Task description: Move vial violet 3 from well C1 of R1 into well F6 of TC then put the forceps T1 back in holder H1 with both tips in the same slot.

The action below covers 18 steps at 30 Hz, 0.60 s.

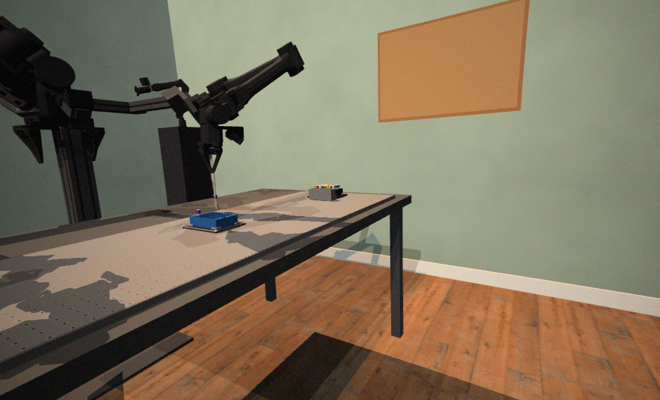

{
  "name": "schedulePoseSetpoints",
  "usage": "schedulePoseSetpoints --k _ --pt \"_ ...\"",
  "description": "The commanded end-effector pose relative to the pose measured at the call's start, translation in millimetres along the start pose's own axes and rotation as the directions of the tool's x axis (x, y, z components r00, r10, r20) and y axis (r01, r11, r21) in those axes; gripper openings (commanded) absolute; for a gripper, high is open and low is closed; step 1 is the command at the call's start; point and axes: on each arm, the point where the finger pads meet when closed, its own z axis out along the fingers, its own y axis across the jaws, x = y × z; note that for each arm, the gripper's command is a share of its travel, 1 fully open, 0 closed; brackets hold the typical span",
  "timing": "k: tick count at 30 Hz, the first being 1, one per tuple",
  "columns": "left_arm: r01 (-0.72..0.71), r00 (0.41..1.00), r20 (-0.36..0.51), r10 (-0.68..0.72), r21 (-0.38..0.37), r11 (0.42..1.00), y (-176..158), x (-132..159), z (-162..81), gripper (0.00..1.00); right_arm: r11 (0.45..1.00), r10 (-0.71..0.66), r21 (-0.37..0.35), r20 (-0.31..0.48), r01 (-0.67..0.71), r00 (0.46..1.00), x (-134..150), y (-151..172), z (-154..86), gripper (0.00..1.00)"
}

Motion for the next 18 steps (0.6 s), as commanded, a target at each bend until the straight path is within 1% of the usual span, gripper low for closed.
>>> schedulePoseSetpoints --k 1,18 --pt "0.002 1.0 -0.006 -0.003 -0.024 1.0 5.7 0.5 16.0 0.09 0.999 0.037 0.008 0.028 -0.037 0.999 -13.5 -5.8 -4.3 1.0" --pt "0.003 1.0 -0.007 -0.003 -0.023 1.0 6.0 0.8 20.1 0.09 0.999 0.037 0.008 0.028 -0.037 0.999 -13.5 -5.8 -4.3 1.0"
